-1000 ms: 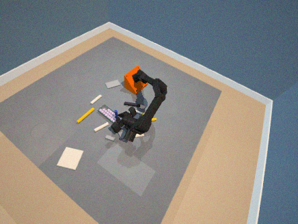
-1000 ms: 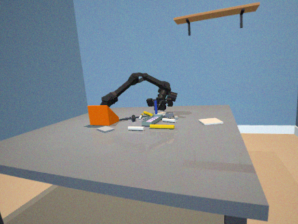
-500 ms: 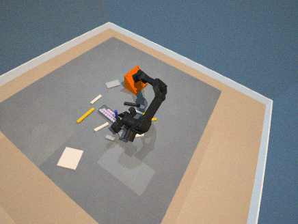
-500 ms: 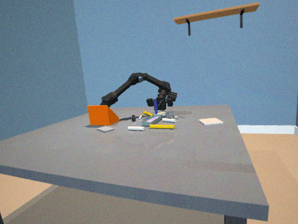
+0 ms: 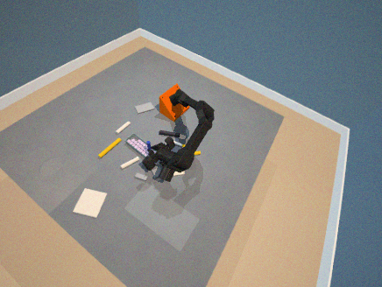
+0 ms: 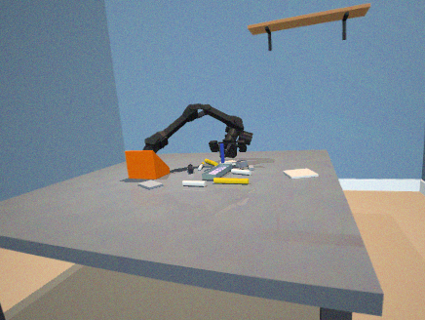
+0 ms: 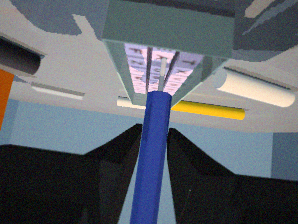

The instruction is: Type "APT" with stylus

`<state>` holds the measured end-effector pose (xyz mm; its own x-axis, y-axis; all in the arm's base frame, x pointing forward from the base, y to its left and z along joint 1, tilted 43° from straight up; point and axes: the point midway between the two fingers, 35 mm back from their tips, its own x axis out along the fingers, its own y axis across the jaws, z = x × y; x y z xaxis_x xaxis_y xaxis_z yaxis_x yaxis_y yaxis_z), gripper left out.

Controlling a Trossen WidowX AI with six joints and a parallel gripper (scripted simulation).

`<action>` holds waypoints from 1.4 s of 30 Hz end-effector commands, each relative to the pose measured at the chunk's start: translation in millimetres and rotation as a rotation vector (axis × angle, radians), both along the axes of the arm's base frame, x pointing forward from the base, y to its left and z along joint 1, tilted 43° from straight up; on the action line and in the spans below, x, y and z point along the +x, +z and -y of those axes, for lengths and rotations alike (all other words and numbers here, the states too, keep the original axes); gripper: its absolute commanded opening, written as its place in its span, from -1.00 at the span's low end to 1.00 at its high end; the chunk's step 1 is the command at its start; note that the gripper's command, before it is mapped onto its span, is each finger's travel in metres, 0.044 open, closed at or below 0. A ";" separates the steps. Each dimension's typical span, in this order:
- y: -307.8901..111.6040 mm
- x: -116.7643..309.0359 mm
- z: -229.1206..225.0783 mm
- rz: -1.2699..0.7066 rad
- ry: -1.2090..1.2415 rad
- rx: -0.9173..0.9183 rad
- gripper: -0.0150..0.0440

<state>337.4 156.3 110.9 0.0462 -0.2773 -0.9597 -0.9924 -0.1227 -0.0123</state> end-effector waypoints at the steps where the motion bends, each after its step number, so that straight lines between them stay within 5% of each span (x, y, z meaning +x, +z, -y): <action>1: -2.5 -0.5 -0.5 -0.005 -0.007 0.001 -0.22; 42: 9.2 0.3 10.8 -0.005 -0.007 0.000 -0.22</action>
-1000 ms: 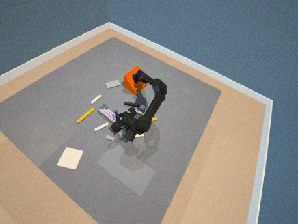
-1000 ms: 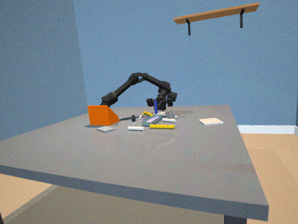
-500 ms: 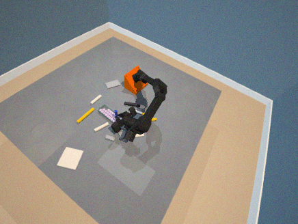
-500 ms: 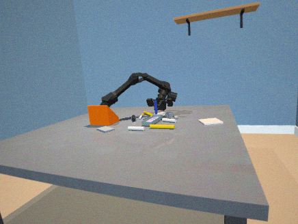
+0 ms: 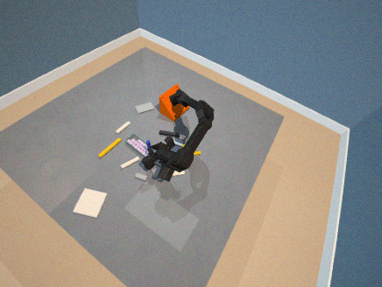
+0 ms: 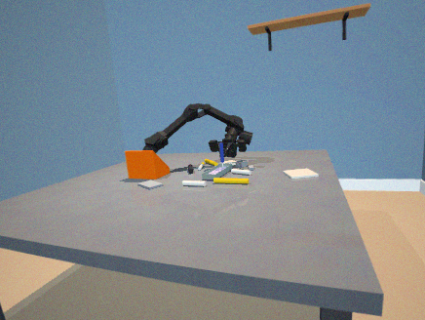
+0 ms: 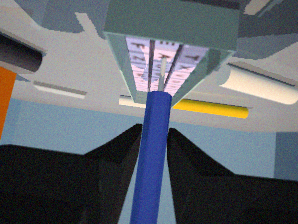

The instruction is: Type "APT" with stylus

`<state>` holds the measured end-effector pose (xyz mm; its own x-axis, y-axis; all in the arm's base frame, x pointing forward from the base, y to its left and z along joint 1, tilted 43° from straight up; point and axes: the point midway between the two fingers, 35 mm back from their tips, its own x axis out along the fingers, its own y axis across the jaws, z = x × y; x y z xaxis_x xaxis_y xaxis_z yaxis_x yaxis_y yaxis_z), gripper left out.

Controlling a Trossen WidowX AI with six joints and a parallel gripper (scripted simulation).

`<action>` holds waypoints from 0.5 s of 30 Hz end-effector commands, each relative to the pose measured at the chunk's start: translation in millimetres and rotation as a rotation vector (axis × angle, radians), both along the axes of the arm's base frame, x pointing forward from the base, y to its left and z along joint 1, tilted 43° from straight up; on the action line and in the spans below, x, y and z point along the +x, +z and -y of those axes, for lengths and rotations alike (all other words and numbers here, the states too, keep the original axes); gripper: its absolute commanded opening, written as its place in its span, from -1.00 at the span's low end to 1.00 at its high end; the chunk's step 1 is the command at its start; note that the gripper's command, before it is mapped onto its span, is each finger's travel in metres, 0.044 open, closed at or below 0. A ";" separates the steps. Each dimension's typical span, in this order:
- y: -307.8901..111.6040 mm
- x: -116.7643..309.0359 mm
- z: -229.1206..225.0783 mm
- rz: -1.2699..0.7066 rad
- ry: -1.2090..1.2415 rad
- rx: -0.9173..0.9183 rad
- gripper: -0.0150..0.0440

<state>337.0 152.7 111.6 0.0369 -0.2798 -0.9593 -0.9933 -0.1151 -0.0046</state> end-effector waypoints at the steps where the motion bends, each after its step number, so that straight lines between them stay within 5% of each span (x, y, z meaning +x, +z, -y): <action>1: 13.7 0.9 12.3 0.003 0.001 0.002 -0.22; 15: 20.9 0.7 23.2 -0.003 -0.009 0.000 -0.27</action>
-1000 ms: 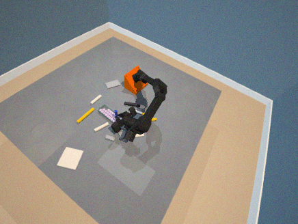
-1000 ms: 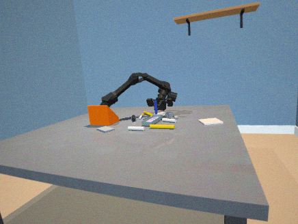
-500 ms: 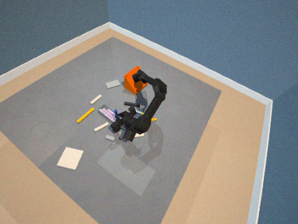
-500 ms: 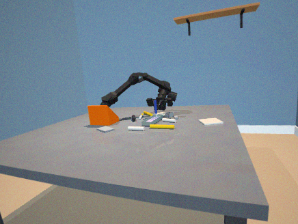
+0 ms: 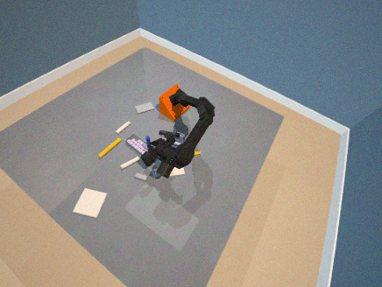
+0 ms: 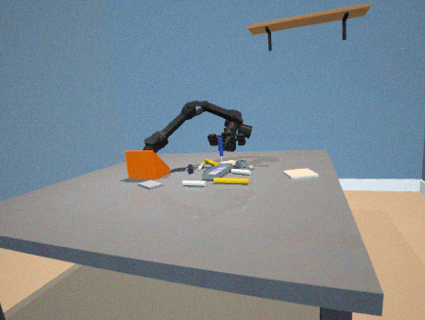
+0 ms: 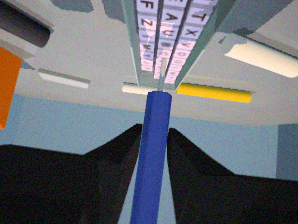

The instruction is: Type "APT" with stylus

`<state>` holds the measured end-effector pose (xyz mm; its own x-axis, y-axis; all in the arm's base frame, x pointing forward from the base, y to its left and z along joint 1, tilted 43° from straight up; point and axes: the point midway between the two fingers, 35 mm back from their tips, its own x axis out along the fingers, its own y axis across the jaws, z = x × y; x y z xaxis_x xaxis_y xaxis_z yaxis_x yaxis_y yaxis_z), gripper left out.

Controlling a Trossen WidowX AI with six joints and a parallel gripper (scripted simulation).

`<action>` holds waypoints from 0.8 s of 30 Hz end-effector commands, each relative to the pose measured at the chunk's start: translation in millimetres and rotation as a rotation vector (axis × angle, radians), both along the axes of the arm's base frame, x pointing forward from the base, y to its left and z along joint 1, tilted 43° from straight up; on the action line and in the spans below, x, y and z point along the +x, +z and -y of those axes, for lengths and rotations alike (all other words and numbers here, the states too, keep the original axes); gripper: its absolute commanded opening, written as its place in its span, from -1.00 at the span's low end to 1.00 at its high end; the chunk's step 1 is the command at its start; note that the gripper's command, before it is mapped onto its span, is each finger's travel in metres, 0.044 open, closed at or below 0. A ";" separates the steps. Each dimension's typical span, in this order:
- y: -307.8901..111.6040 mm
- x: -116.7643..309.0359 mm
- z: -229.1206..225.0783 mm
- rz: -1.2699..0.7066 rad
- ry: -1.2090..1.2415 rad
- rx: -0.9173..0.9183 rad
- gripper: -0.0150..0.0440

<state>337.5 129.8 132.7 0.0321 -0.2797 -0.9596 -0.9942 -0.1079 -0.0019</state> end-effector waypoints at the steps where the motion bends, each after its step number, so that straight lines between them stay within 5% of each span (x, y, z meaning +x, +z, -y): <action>1: -0.7 0.2 0.9 0.000 -0.002 0.000 -0.36; 3: -2.8 0.6 3.3 0.000 -0.001 0.000 -0.49; 24: -55.6 -3.0 64.6 0.010 0.005 -0.005 -0.49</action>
